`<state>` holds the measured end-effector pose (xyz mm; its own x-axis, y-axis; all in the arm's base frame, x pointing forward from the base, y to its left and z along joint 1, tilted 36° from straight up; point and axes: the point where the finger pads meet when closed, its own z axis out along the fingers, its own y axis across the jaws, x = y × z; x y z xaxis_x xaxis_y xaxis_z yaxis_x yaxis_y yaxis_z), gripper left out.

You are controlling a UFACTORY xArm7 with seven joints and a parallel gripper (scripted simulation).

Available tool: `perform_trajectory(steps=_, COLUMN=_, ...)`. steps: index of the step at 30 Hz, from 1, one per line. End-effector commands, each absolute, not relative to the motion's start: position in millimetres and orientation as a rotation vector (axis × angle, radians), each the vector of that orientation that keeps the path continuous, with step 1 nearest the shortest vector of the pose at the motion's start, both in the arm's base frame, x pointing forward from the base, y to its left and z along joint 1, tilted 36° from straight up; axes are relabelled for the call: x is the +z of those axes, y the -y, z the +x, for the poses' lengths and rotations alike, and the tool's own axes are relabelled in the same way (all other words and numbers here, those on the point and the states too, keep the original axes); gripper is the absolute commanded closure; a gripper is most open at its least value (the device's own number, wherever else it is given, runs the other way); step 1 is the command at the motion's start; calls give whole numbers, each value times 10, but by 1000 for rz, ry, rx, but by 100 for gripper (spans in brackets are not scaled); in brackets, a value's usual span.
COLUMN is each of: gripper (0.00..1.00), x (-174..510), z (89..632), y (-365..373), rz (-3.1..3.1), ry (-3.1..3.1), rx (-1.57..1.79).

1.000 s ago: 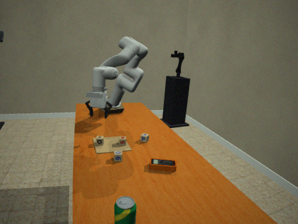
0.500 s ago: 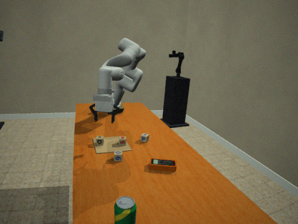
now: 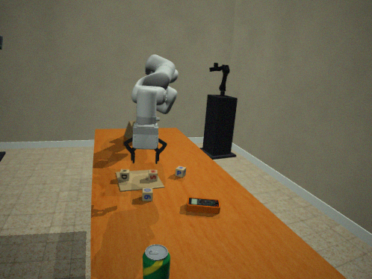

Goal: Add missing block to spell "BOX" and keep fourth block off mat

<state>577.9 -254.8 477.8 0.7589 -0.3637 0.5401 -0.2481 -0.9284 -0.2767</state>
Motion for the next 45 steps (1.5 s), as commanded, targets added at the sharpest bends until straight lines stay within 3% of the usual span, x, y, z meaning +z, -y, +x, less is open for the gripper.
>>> perform_trajectory(steps=1, gripper=0, x=4956, z=6019, y=2538, rz=-2782, ry=-462, rx=-879)
perform_trajectory(steps=32, gripper=0, x=4953, z=6023, y=2538, rz=-2782, ry=-462, rx=-879)
perform_trajectory(steps=42, gripper=0, x=4637, z=6261, y=2502, rz=-2784, ry=-460, rx=-878)
perform_trajectory(steps=43, gripper=16, x=4637, z=6261, y=2502, rz=-2784, ry=-460, rx=-878)
perform_trajectory(steps=45, gripper=16, x=4637, z=6261, y=2502, rz=-2784, ry=-460, rx=-878)
